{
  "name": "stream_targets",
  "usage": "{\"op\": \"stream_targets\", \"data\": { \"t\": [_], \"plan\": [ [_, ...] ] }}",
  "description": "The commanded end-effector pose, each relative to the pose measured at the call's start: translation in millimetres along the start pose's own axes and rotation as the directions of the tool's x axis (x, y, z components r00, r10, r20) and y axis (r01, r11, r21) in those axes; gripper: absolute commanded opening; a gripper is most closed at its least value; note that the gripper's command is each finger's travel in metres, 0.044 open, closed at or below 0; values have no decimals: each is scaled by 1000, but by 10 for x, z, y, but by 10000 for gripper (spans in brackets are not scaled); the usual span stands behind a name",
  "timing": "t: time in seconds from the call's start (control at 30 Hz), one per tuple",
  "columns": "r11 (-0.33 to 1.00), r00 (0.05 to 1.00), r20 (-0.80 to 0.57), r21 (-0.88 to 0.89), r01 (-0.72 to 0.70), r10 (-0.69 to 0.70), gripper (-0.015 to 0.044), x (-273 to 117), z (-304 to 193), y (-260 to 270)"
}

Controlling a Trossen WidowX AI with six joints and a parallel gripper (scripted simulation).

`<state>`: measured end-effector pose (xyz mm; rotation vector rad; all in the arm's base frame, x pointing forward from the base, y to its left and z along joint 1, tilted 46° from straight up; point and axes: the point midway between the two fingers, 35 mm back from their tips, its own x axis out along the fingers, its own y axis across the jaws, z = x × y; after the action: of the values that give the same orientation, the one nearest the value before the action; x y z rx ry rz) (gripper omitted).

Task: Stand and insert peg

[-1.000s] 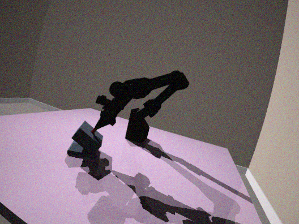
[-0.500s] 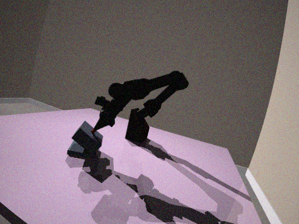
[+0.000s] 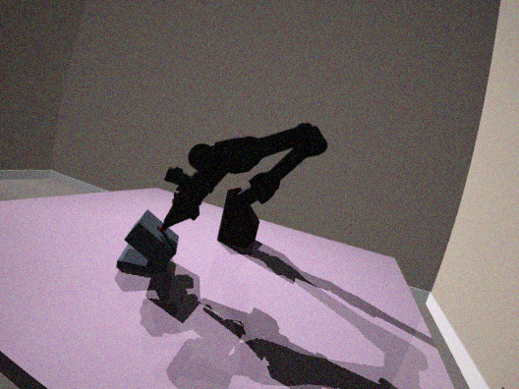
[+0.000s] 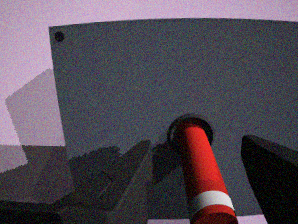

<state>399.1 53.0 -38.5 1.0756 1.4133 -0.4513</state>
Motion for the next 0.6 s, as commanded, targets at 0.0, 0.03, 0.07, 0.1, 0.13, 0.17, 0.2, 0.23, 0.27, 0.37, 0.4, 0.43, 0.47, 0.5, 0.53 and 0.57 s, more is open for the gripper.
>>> {"op": "stream_targets", "data": {
  "t": [0.0, 0.03, 0.07, 0.1, 0.13, 0.17, 0.2, 0.23, 0.27, 0.37, 0.4, 0.43, 0.47, 0.5, 0.53, 0.57],
  "plan": [
    [1000, 1000, 0, 0, 0, 0, 289, -1, 0, 0],
    [1000, 1000, 0, 0, 0, 0, 315, -1, 0, 0],
    [1000, 1000, 0, 0, 0, 0, 341, -5, 1, 0],
    [1000, 1000, 0, 0, 0, 0, 368, -12, 1, 1],
    [1000, 1000, 0, 0, 1, -1, 394, -22, 2, 2],
    [1000, 1000, 0, 0, 1, -1, 420, -36, 4, 3],
    [1000, 1000, 1, 0, 1, -1, 440, -54, 5, 5],
    [1000, 1000, 1, 0, 1, -1, 440, -74, 7, 7],
    [1000, 1000, 1, 1, 2, -2, 440, -95, 8, 8],
    [1000, 1000, 1, 1, 2, -2, 440, -159, 13, 13],
    [1000, 1000, 1, 1, 3, -3, 440, -181, 14, 14],
    [1000, 1000, 1, 2, 3, -3, 440, -203, 16, 15],
    [1000, 1000, 1, 2, 3, -3, 440, -225, 17, 16],
    [1000, 1000, 2, 2, 4, -4, 440, -247, 18, 17],
    [1000, 1000, 2, 2, 4, -4, 440, -269, 19, 18],
    [1000, 1000, 2, 2, 4, -4, 440, -291, 20, 19]
  ]
}}
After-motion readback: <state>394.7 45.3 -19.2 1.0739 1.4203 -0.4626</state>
